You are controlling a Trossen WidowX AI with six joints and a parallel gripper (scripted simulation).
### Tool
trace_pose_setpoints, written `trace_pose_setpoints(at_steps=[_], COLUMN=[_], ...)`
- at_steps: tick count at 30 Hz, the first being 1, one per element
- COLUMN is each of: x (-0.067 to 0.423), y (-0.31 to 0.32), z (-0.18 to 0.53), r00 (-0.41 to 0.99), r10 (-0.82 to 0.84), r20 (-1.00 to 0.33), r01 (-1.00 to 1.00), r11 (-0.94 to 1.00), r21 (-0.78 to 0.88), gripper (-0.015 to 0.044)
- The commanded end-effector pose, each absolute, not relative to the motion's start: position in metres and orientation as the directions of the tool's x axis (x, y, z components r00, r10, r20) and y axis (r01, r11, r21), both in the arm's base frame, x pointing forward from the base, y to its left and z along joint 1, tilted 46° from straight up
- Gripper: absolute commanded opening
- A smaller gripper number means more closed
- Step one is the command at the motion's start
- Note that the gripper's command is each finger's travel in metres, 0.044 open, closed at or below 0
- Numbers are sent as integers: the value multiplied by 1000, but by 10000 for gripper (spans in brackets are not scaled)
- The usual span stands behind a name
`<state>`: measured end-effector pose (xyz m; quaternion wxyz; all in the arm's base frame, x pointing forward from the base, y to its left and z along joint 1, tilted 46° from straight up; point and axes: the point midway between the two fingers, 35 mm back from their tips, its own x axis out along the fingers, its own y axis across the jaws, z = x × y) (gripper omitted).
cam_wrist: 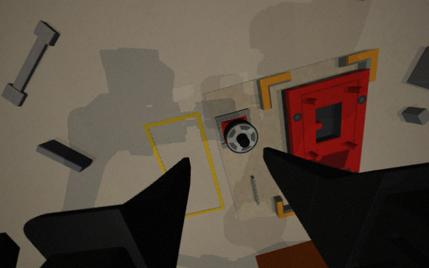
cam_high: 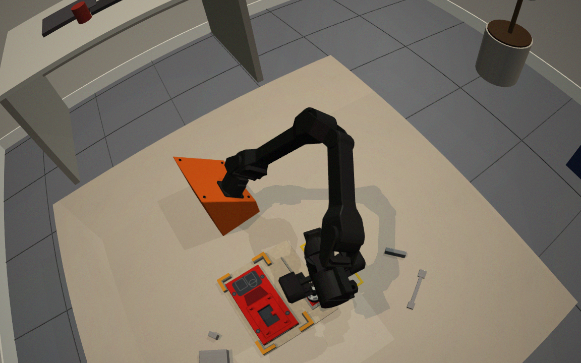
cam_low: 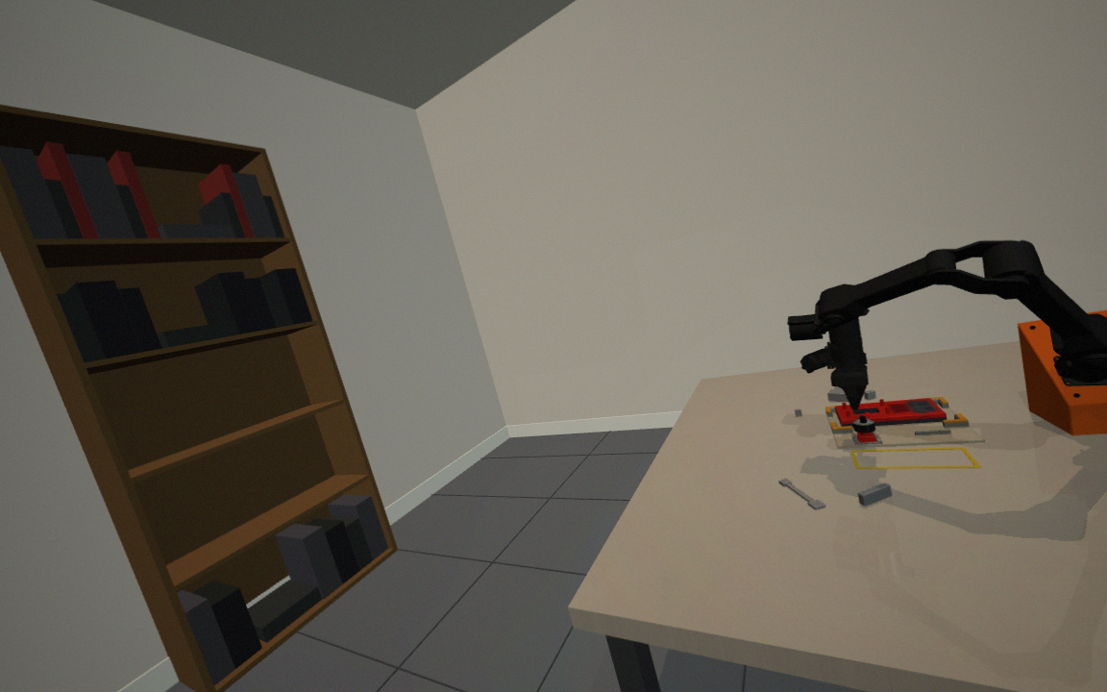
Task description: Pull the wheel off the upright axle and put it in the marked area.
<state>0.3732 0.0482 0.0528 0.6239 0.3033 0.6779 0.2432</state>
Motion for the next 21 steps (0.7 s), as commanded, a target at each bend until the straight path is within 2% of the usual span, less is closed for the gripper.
trace_pose_setpoints(at_steps=[1,15,21], x=[370,364,365], y=[26,25,45], z=[43,40,19], r00=[-65,-65,-64], r10=[711,711,710], r20=[-700,-700,-701], r01=[-11,-11,-11], r11=[701,701,702], r21=[713,713,712], gripper=[300,300,300])
